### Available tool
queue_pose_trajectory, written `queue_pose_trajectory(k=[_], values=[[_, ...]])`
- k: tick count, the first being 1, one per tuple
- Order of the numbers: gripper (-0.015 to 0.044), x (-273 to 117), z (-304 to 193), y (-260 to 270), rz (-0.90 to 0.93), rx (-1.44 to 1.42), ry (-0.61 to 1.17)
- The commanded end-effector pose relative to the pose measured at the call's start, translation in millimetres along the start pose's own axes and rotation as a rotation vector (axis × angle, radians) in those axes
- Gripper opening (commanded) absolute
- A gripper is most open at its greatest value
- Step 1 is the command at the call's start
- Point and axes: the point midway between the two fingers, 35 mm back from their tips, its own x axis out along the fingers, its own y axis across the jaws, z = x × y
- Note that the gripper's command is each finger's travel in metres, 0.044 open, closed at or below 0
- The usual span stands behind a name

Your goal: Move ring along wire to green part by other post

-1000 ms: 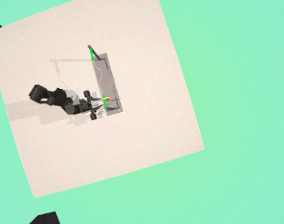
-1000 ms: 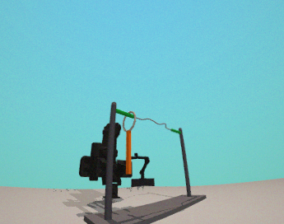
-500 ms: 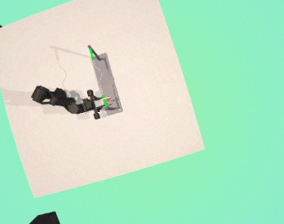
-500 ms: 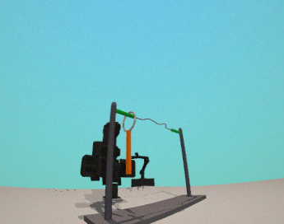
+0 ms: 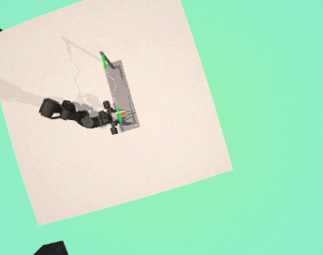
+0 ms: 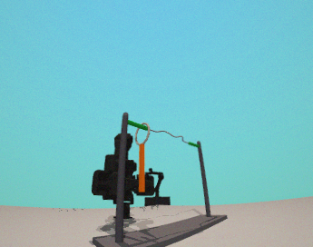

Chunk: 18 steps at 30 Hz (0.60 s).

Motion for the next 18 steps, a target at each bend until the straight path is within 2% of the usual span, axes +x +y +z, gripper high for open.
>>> queue_pose_trajectory(k=[1,18], values=[[0.016,9.4,2.1,-0.8,-0.003,-0.001,-0.006],[0.016,21.4,2.0,1.3,-0.003,-0.001,-0.008]])
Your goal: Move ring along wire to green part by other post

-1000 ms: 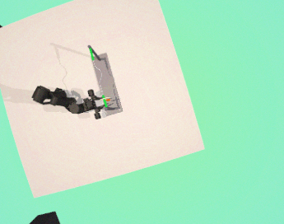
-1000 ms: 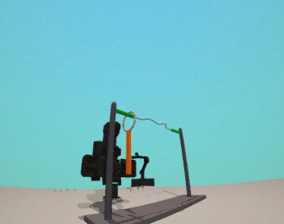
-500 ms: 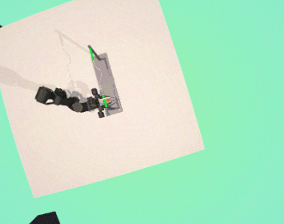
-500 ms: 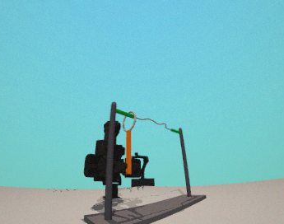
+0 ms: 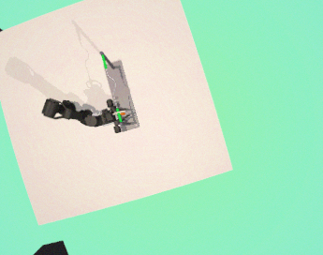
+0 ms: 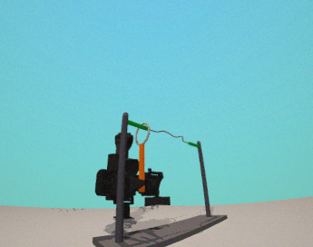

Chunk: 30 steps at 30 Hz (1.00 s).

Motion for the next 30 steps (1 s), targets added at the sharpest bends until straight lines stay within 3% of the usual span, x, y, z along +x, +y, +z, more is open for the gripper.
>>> queue_pose_trajectory(k=[1,20,25,27,30], values=[[0.016,2.0,1.8,-1.5,-0.004,0.0,-0.005],[0.016,2.0,1.8,-1.5,-0.004,0.0,-0.005],[0.0029,1.2,1.0,-0.4,0.0,-0.002,-0.003],[0.0015,1.2,1.0,-0.4,0.0,-0.002,-0.003],[-0.0063,1.2,1.0,-0.4,0.0,-0.002,-0.003]])
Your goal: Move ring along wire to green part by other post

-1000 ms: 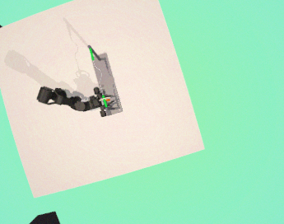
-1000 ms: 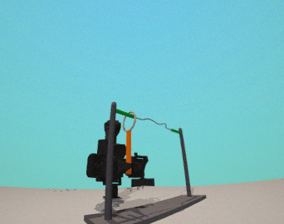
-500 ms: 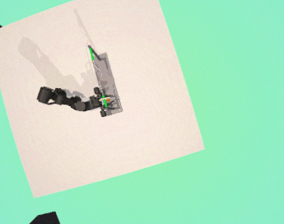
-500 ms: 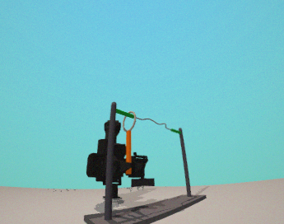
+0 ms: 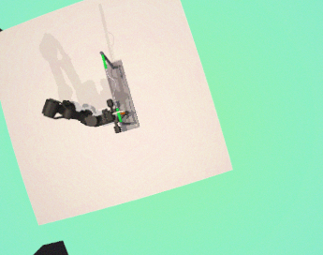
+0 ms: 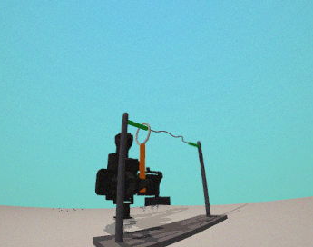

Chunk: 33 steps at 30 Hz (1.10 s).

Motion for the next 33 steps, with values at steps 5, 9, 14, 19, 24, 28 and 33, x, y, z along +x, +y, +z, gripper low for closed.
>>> queue_pose_trajectory(k=[5,9,14,19,24,28,33], values=[[-0.015,0.0,-0.1,0.1,0.0,-0.001,0.0],[-0.015,0.0,0.2,0.0,0.0,-0.001,0.0],[-0.015,0.3,6.1,-1.2,-0.001,-0.001,0.0],[-0.015,0.4,16.2,-2.8,-0.004,-0.001,0.0],[-0.015,0.3,21.4,-3.4,-0.005,-0.001,0.0],[-0.015,0.3,21.4,-3.4,-0.005,-0.001,0.0],[-0.015,0.3,21.4,-3.4,-0.005,-0.001,0.0]])
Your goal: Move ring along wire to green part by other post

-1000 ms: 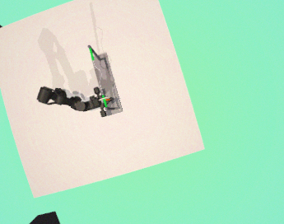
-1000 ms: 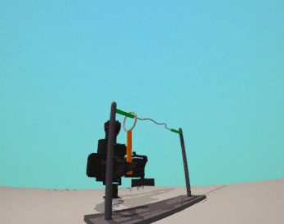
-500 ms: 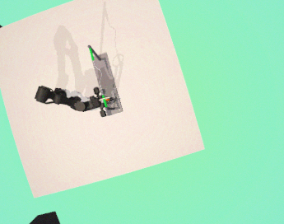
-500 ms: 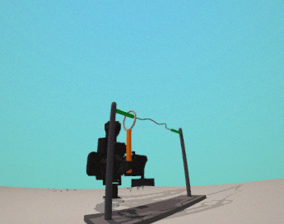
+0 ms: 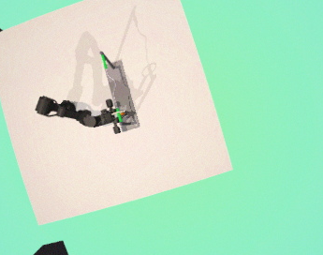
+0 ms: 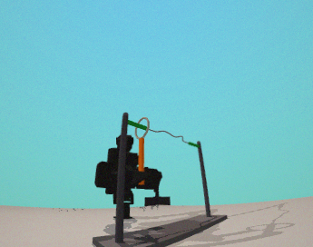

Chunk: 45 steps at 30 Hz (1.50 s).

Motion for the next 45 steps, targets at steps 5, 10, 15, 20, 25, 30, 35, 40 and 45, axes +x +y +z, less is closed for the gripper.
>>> queue_pose_trajectory(k=[5,10,15,20,25,30,35,40,45], values=[[-0.015,1.1,3.2,-0.5,0.003,-0.006,-0.007],[-0.015,1.1,3.2,-0.5,0.003,-0.006,-0.007],[-0.015,1.1,3.2,-0.5,0.003,-0.006,-0.007],[-0.015,1.1,3.2,-0.5,0.003,-0.006,-0.007],[-0.015,1.1,3.2,4.0,0.003,-0.005,-0.006],[-0.015,1.1,3.2,9.0,0.003,-0.004,-0.006],[-0.015,1.2,3.2,14.0,0.003,-0.003,-0.006],[-0.015,1.2,3.2,19.2,0.003,-0.001,-0.005],[-0.015,1.2,3.2,24.6,0.003,0.002,-0.005]])
